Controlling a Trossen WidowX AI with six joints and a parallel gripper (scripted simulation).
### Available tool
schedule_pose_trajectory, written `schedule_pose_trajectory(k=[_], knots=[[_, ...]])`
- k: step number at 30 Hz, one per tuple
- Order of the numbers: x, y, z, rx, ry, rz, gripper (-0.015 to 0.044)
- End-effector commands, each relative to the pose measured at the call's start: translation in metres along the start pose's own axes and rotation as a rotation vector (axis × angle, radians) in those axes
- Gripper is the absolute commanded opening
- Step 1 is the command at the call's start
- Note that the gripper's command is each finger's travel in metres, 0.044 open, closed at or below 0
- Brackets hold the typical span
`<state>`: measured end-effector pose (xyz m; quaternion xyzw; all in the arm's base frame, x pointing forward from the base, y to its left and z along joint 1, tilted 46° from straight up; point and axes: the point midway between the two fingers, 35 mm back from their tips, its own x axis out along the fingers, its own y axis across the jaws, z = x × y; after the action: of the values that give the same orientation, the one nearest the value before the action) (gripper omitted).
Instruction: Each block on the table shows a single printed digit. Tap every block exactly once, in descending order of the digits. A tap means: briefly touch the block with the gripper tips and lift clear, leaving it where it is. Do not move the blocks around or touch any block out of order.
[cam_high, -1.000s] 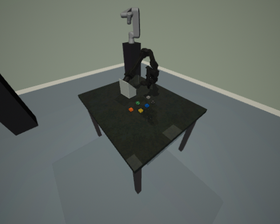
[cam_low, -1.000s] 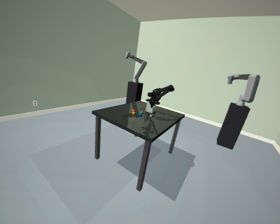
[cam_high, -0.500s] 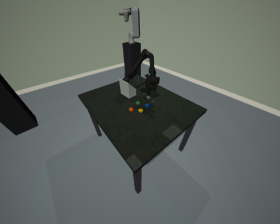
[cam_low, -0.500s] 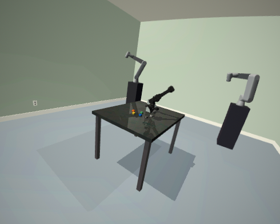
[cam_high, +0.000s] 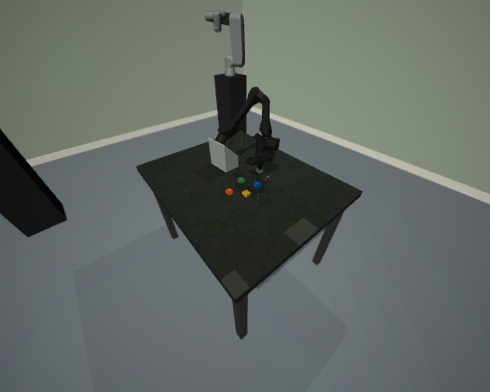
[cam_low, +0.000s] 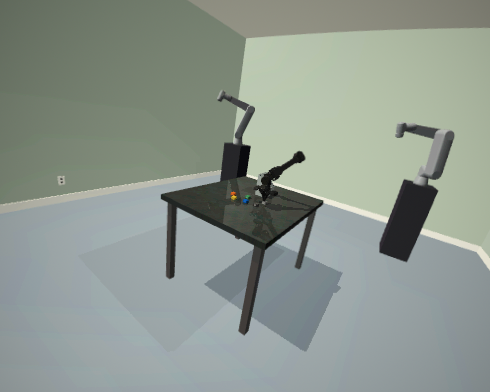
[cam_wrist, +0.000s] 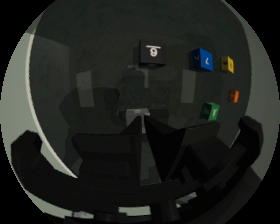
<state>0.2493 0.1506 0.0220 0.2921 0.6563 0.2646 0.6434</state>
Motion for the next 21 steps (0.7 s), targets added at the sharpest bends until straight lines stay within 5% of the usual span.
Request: schedule_pose_trajectory(k=[1,16,21], knots=[[0.009,-0.002,-0.003,0.011,0.010,-0.003,0.0020],[-0.020,-0.002,-0.003,0.011,0.010,-0.004,0.0020],[-0.059,0.032,0.005,0.010,0.009,-0.005,0.0151]])
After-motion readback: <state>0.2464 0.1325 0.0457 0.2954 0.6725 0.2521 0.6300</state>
